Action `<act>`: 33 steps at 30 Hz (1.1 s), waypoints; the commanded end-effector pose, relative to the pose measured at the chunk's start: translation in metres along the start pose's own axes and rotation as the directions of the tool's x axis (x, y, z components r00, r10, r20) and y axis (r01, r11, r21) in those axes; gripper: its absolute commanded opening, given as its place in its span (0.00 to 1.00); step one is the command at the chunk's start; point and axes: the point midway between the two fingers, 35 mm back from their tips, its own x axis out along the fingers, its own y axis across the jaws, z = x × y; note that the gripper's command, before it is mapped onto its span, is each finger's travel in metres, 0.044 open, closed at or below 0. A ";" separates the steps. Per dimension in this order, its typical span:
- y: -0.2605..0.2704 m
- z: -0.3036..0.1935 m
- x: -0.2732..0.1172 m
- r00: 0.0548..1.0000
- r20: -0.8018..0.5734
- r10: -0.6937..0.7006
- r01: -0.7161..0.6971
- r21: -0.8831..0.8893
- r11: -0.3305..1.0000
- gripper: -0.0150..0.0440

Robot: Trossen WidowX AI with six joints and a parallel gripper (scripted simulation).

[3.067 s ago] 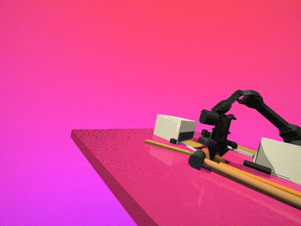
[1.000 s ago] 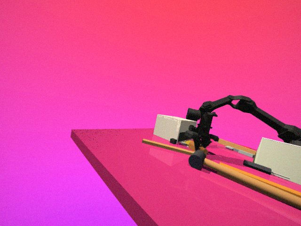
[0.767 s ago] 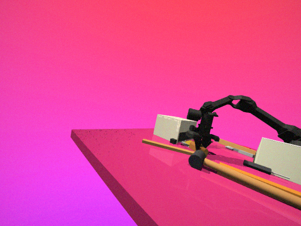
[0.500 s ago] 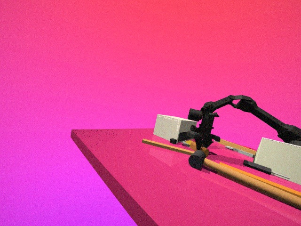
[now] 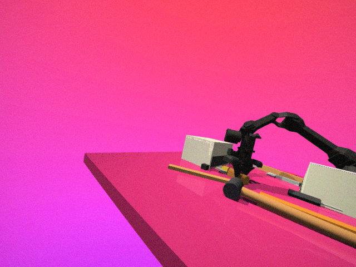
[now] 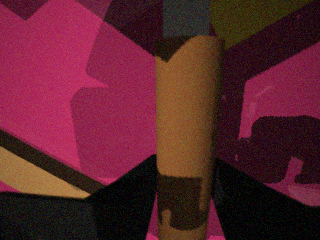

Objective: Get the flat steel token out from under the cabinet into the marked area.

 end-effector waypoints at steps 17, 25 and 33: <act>-0.021 0.001 0.001 1.000 -0.001 -0.006 0.006 0.004 1.000 0.25; -0.029 0.001 0.001 1.000 -0.001 -0.007 0.007 0.004 1.000 0.25; -0.036 0.001 0.001 1.000 -0.001 -0.007 0.007 0.003 1.000 0.25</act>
